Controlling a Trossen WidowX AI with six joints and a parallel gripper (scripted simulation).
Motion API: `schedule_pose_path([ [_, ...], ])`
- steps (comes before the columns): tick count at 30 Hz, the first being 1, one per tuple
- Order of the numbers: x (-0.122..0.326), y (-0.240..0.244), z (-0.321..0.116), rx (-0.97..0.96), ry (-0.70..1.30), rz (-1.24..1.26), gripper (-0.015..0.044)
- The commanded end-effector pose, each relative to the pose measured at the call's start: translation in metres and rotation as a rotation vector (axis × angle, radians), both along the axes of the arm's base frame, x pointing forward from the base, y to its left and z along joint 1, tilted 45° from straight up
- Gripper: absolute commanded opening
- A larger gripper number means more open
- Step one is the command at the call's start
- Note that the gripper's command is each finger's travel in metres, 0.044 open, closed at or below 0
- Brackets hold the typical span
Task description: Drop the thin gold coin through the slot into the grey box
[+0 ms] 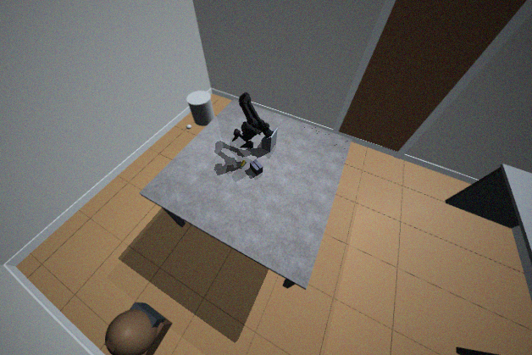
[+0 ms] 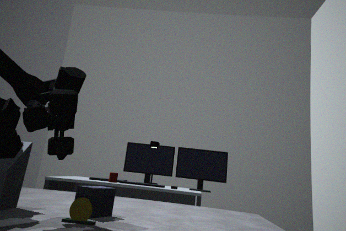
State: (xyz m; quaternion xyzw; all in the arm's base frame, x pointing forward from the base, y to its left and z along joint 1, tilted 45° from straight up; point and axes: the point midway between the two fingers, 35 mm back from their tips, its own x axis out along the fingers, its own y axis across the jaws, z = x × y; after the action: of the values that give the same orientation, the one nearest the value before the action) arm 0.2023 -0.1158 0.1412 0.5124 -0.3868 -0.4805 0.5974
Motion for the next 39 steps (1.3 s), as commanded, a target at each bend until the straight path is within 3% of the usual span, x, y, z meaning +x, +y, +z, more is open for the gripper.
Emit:
schedule_pose_path([
  [1, 0.002, 0.000, 0.000, -0.002, 0.025, 0.005, 0.0374],
  [3, 0.016, 0.001, -0.003, -0.021, 0.223, 0.041, 0.0321],
  [9, 0.063, 0.000, -0.028, -0.070, 1.139, 0.255, 0.0164],
  [18, 0.072, 0.002, -0.063, -0.004, 2.332, 0.842, 0.0161],
  [22, 0.061, 0.003, -0.064, 0.042, 2.515, 0.994, 0.0161],
  [39, 0.061, 0.003, -0.064, 0.042, 2.517, 0.995, 0.0161],
])
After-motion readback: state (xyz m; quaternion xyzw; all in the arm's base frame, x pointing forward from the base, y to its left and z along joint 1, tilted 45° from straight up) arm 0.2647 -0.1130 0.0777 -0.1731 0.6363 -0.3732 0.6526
